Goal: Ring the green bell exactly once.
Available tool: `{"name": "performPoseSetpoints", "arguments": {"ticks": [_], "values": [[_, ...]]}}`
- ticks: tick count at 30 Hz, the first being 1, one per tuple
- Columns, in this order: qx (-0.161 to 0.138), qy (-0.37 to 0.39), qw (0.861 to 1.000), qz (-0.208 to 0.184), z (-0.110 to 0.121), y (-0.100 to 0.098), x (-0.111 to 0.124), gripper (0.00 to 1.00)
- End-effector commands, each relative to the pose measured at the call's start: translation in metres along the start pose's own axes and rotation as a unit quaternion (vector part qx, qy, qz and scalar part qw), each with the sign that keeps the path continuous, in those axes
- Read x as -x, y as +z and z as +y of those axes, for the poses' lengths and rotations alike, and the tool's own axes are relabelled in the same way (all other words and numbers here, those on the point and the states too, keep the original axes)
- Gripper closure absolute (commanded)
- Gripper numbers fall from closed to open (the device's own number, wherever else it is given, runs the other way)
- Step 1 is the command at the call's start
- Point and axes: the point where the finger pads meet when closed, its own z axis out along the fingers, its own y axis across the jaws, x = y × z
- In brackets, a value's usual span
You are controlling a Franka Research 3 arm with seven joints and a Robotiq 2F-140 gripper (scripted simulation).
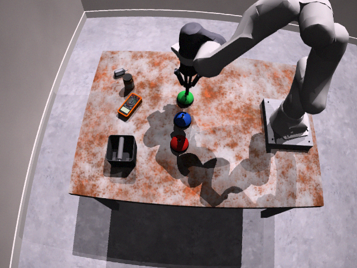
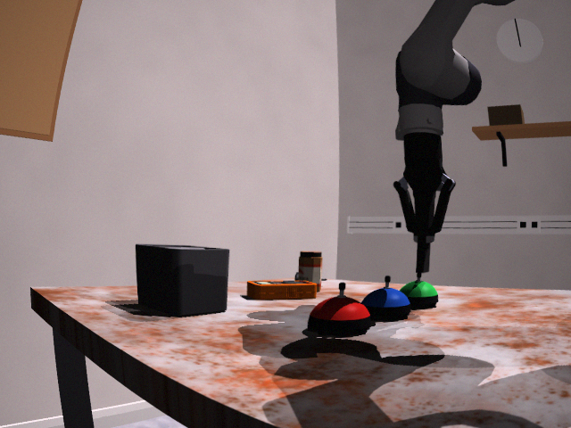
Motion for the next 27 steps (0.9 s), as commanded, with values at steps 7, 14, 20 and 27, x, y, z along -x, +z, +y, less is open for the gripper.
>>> {"name": "performPoseSetpoints", "arguments": {"ticks": [7,14,20,27], "values": [[-0.003,-0.003,1.0,0.0,0.0,0.003,0.0,0.9],[-0.003,-0.003,1.0,0.0,0.0,0.001,0.0,0.9],[-0.003,-0.003,1.0,0.0,0.001,-0.025,0.0,0.9],[-0.003,-0.003,1.0,0.0,0.001,-0.05,0.0,0.9]]}}
